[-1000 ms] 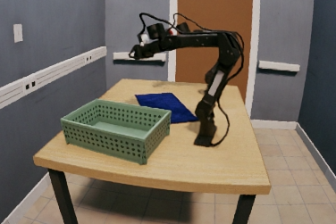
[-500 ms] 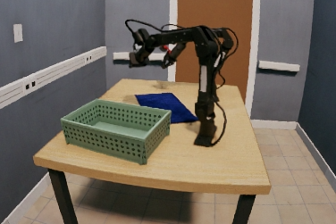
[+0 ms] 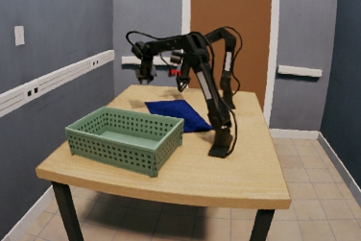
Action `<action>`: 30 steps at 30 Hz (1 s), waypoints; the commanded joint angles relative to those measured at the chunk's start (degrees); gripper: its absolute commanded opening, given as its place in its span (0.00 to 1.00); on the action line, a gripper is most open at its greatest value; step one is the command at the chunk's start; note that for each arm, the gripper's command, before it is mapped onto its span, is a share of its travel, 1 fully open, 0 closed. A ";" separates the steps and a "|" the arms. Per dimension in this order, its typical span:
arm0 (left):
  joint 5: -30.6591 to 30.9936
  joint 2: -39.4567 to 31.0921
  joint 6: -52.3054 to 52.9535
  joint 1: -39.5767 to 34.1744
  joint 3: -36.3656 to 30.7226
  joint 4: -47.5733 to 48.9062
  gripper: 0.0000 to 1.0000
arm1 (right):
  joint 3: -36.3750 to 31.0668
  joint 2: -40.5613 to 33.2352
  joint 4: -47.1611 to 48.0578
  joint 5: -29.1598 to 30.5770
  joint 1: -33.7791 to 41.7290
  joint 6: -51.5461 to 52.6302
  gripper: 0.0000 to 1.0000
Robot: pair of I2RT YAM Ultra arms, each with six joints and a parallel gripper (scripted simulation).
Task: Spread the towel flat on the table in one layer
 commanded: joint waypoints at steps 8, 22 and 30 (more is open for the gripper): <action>-2.46 10.64 -3.90 -6.12 8.40 4.31 0.34 | 2.84 2.87 -2.30 2.95 0.54 -1.74 0.34; -5.36 27.92 -8.55 -11.32 23.83 6.55 0.34 | 1.69 3.59 -1.62 2.45 0.47 -1.36 0.34; -4.86 27.83 -8.36 -10.17 27.66 4.06 0.34 | 1.69 3.59 -1.62 2.45 0.47 -1.36 0.34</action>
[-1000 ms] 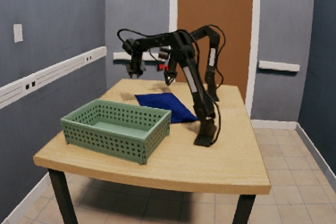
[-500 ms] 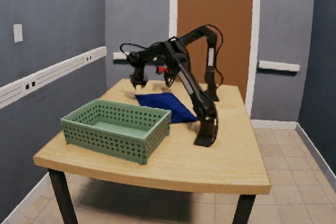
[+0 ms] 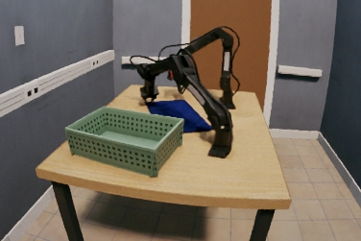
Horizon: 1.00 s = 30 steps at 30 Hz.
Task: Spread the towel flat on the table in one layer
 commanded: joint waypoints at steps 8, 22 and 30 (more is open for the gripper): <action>0.29 -3.30 -0.72 0.02 4.05 -0.68 0.34 | 0.51 -0.19 -0.33 0.31 0.01 -0.31 0.34; 0.29 -3.19 -0.69 0.02 4.27 -0.80 0.34 | 0.51 -0.19 -0.33 0.31 0.01 -0.31 0.34; 0.29 -3.19 -0.69 0.02 4.27 -0.80 0.34 | 0.51 -0.19 -0.33 0.31 0.01 -0.31 0.34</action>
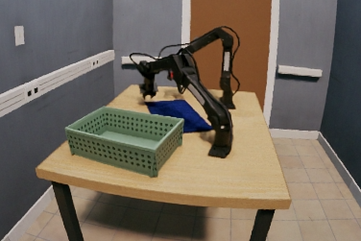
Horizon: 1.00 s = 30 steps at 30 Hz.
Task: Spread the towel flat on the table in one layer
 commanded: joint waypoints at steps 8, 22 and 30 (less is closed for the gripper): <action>0.31 -2.60 -0.52 -0.16 2.48 -0.41 0.34 | 0.51 -0.19 -0.33 0.31 0.01 -0.31 0.34; 0.31 -2.60 -0.52 -0.16 2.48 -0.41 0.34 | 0.51 -0.19 -0.33 0.31 0.01 -0.31 0.34; 0.54 -2.83 -0.14 0.34 -0.72 1.69 0.34 | -1.35 0.53 0.67 0.89 1.22 0.72 0.34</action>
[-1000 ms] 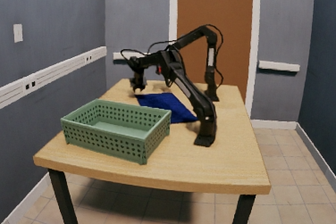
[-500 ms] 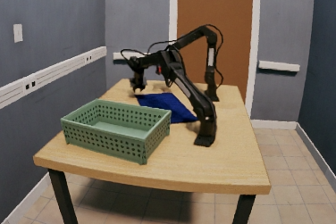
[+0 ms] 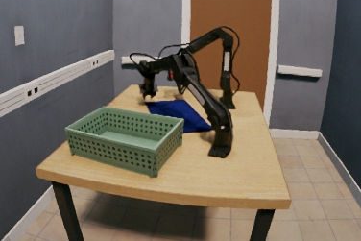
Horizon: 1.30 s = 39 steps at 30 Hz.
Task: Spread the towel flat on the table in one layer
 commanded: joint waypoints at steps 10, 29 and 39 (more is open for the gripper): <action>-0.76 1.38 -0.25 -0.80 -0.87 5.38 0.34 | -5.66 3.70 7.94 -0.12 -1.65 -1.43 0.34; 0.03 -1.27 -0.39 0.19 -7.45 8.93 0.34 | -7.36 5.47 11.61 -0.34 0.71 0.60 0.34; -0.22 -1.57 -0.69 -0.71 -8.23 10.29 0.19 | -7.36 5.47 11.61 -0.34 0.71 0.60 0.24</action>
